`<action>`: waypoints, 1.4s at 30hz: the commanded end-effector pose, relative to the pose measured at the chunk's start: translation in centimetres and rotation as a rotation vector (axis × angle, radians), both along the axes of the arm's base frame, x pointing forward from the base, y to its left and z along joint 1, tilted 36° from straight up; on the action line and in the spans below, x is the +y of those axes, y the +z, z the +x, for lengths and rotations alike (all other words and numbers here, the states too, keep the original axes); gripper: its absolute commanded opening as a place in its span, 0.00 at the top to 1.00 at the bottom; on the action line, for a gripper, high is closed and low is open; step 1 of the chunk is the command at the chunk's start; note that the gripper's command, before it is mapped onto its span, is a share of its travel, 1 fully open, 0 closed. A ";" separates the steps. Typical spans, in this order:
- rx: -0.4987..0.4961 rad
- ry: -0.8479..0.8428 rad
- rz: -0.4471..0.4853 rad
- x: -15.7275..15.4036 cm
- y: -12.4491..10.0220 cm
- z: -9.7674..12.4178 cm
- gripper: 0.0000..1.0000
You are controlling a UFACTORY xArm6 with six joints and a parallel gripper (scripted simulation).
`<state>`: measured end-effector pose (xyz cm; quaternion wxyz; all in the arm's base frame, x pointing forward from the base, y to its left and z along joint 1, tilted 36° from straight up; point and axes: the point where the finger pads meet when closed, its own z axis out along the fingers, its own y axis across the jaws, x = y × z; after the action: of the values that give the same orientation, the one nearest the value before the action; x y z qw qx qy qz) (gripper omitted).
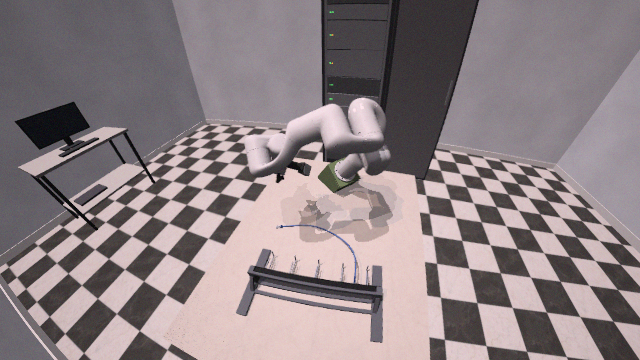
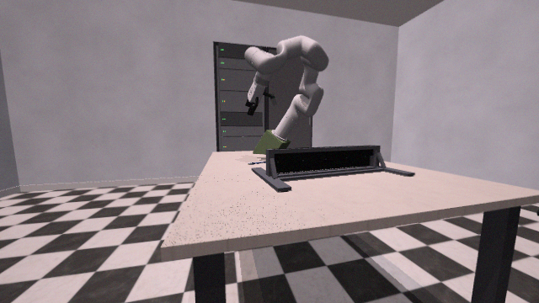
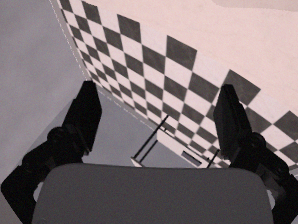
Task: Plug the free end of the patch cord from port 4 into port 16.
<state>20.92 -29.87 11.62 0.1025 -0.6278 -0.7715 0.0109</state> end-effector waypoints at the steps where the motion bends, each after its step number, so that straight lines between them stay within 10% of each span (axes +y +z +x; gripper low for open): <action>1: -0.080 0.041 0.098 1.7 -2.1 2.3 0.00; 25: -0.581 0.141 0.348 7.9 -9.6 15.9 0.00; 39: -0.624 0.141 0.349 8.0 -10.1 17.0 0.00; 40: -0.624 0.141 0.349 8.0 -10.1 17.0 1.00; 42: -0.624 0.141 0.349 8.0 -10.1 17.0 1.00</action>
<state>37.93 -21.77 1.46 -0.0317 -0.5189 -0.7975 -0.3061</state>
